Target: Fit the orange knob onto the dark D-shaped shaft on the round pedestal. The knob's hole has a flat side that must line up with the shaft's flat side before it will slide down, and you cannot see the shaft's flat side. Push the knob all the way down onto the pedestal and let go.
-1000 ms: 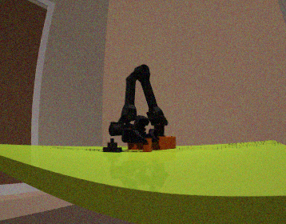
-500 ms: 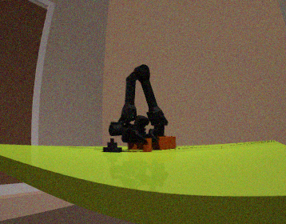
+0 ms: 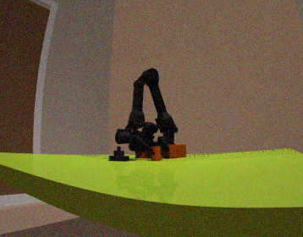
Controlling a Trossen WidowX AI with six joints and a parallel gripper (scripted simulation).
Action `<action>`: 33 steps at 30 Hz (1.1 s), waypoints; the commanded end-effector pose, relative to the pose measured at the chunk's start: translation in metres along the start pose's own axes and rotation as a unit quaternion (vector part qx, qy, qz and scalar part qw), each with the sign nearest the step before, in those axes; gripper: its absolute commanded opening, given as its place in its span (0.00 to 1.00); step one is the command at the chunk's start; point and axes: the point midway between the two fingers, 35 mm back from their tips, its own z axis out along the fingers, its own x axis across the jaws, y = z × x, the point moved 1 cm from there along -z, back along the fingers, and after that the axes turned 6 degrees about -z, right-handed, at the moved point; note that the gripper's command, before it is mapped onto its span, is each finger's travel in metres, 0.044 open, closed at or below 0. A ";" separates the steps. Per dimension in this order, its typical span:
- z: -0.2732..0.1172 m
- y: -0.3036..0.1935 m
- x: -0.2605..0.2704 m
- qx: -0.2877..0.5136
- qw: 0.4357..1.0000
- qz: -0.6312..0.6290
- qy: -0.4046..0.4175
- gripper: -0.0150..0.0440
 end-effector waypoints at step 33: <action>-0.025 0.109 -0.012 0.572 0.819 0.000 0.055 1.00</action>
